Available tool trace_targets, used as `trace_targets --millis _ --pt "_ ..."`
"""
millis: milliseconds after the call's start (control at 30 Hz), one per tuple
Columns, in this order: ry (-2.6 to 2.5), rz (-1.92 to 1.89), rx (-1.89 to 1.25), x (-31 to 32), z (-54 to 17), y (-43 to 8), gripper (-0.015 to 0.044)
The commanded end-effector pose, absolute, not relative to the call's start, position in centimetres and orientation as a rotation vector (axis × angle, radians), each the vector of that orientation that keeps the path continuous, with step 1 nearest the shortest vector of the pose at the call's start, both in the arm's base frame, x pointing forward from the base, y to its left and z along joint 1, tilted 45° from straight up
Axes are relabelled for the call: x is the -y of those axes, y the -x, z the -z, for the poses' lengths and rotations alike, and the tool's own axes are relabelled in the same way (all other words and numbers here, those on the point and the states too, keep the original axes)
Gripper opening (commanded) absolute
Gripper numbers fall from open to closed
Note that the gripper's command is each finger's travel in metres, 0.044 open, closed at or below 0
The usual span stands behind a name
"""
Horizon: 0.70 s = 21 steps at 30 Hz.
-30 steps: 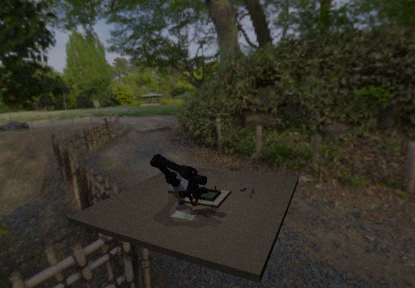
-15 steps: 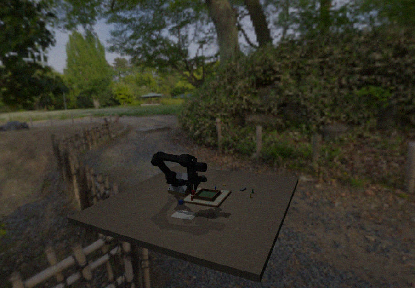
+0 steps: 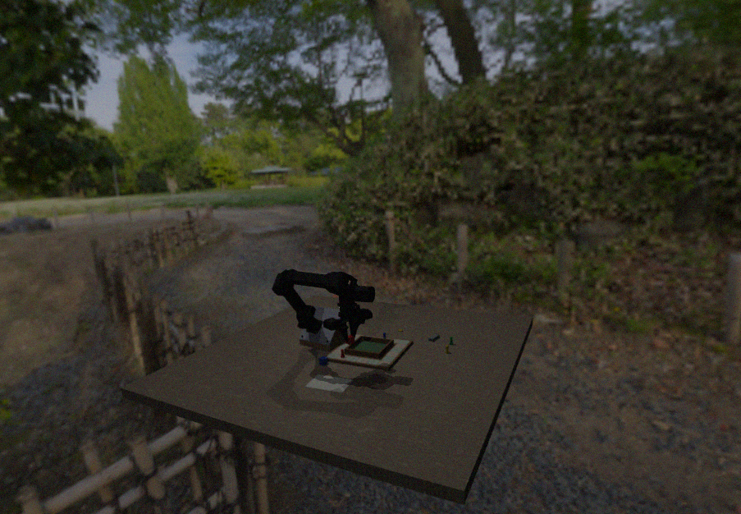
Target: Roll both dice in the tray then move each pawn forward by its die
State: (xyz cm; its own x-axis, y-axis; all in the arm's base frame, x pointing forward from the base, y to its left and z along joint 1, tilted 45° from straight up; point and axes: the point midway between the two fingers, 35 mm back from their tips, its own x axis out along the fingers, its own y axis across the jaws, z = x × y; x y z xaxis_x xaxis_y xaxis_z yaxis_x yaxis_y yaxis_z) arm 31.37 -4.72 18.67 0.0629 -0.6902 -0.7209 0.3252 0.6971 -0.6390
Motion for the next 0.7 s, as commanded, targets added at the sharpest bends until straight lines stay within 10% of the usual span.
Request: trace_targets --millis 0,667 --pt "0.475 0.682 -1.374 3.6 -16.9 -31.6 0.0000" --pt "1.010 0.174 -1.595 -0.9 -11.1 -31.2 0.0000"
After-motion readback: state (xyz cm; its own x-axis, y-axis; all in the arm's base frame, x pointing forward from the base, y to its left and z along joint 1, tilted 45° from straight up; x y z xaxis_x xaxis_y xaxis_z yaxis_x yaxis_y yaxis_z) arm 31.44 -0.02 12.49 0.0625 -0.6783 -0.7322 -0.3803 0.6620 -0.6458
